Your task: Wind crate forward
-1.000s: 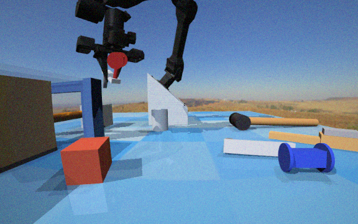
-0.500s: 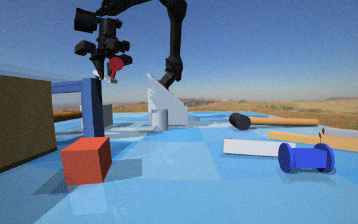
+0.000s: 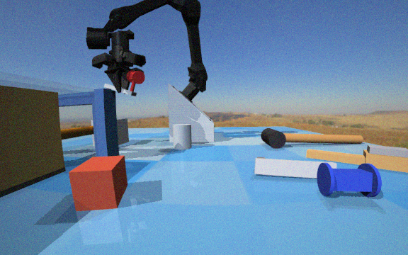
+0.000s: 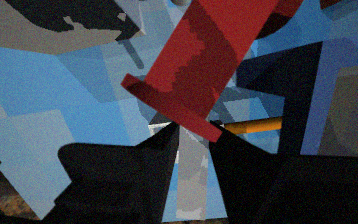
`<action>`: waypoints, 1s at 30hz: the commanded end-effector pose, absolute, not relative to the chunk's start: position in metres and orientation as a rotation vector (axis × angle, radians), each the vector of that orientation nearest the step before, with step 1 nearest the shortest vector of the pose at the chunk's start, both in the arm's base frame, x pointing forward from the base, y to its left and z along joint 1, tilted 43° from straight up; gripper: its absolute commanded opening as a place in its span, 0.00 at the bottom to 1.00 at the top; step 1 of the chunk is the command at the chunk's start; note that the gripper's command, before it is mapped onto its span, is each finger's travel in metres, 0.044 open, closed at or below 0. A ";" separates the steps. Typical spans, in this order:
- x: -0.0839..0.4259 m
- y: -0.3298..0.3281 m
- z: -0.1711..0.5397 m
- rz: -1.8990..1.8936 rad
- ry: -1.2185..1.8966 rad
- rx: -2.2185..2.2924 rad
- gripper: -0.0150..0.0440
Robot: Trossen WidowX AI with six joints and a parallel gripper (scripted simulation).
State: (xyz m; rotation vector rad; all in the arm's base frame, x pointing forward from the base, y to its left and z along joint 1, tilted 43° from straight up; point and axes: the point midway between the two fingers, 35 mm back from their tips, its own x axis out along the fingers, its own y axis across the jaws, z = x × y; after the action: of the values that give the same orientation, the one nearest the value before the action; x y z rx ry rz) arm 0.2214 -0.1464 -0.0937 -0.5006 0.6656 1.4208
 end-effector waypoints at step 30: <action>0.193 -0.170 -0.101 1.590 0.338 -0.380 0.25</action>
State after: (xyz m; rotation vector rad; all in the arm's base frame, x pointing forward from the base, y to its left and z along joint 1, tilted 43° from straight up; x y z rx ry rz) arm 0.1916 -0.1696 -0.0990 -0.3701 0.3440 1.5908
